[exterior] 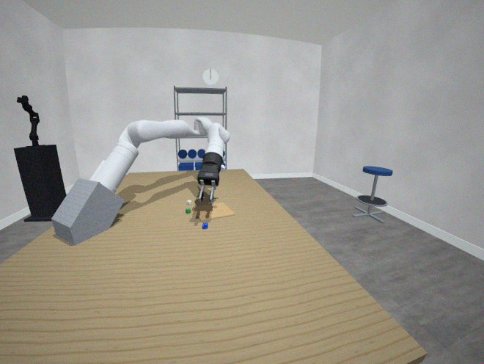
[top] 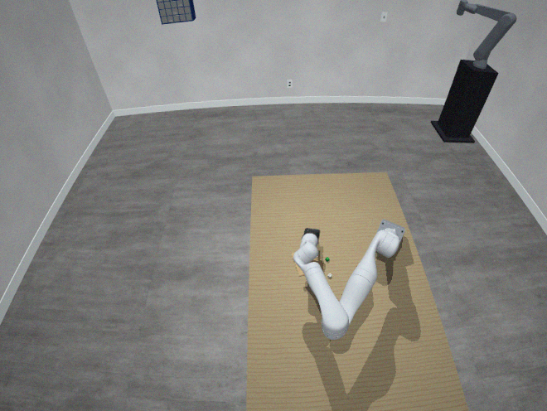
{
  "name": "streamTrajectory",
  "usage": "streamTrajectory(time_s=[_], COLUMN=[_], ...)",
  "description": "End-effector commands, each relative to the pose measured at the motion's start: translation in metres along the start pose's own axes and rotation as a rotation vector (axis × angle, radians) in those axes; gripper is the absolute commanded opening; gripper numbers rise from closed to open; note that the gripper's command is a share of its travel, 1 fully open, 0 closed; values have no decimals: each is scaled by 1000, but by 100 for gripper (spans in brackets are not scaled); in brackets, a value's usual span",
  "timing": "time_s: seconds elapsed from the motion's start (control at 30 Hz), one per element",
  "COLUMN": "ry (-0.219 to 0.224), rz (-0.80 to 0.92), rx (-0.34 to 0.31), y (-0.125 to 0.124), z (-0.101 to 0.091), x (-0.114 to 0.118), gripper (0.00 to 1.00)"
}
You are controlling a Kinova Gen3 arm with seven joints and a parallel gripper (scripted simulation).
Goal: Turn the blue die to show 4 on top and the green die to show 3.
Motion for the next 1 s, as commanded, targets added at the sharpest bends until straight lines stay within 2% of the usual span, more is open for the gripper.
streamTrajectory(time_s=[0.0, 0.13, 0.2, 0.7, 0.77, 0.97], ry=[-5, -3, -3, -4, -4, -2], rz=[39, 39, 39, 37, 37, 36], rx=[58, 140, 140, 498, 498, 646], y=[11, 16, 16, 41, 41, 52], z=[0, 1, 1, 11, 11, 15], x=[1, 1, 1, 0, 0, 0], gripper=[64, 64, 64, 64, 64, 64])
Point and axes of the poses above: the point where the finger pads meet when closed, its own z axis out along the fingers, its own x axis across the jaws, y = z × x, the point moved 1 cm from there along -z, back along the fingers, and after that the axes turned 1 degree about z, right-handed, at the moved point
